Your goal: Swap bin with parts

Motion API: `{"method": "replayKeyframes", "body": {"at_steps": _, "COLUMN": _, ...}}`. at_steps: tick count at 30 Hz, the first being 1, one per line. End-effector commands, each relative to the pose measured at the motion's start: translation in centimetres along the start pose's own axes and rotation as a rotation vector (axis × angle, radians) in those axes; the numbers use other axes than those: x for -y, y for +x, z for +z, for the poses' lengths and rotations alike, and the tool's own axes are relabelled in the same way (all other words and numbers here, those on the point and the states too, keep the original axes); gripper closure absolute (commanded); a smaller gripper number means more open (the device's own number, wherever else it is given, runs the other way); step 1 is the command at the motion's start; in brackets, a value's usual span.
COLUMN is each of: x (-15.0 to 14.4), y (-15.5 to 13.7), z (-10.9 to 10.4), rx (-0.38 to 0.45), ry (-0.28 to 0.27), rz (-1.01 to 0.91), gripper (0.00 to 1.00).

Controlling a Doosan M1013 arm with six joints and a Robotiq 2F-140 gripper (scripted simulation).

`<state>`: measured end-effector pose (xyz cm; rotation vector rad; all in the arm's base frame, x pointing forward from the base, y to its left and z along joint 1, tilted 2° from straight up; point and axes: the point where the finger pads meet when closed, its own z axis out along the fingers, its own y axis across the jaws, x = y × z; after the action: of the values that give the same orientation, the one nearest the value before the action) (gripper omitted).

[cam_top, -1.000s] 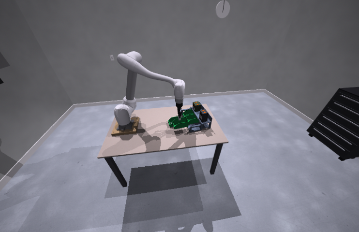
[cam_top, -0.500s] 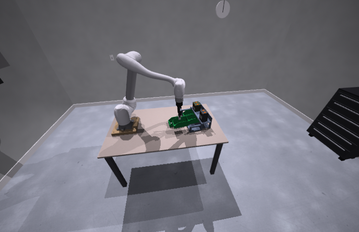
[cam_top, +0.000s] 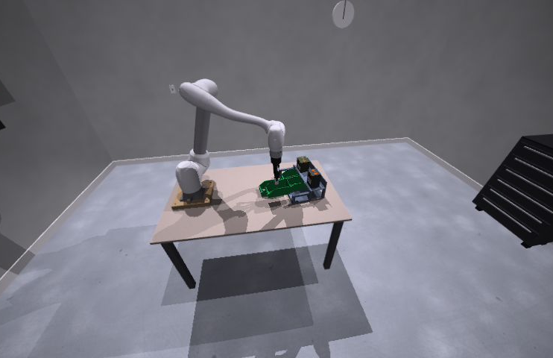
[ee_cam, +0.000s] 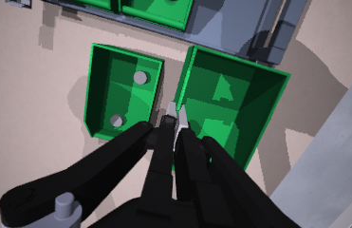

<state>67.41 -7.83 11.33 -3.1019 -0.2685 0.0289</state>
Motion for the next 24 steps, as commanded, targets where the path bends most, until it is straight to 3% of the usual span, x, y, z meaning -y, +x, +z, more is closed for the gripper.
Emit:
{"method": "replayKeyframes", "body": {"at_steps": 1, "x": 0.6, "y": -0.1, "z": 0.0, "rx": 0.000, "ry": 0.000, "rz": 0.000, "gripper": 0.90}}
{"method": "replayKeyframes", "body": {"at_steps": 9, "x": 3.2, "y": -0.3, "z": 0.0, "rx": 0.000, "ry": 0.000, "rz": 0.000, "gripper": 0.90}}
{"method": "replayKeyframes", "body": {"at_steps": 24, "x": 13.8, "y": -1.5, "z": 0.0, "rx": 0.000, "ry": 0.000, "rz": 0.000, "gripper": 0.90}}
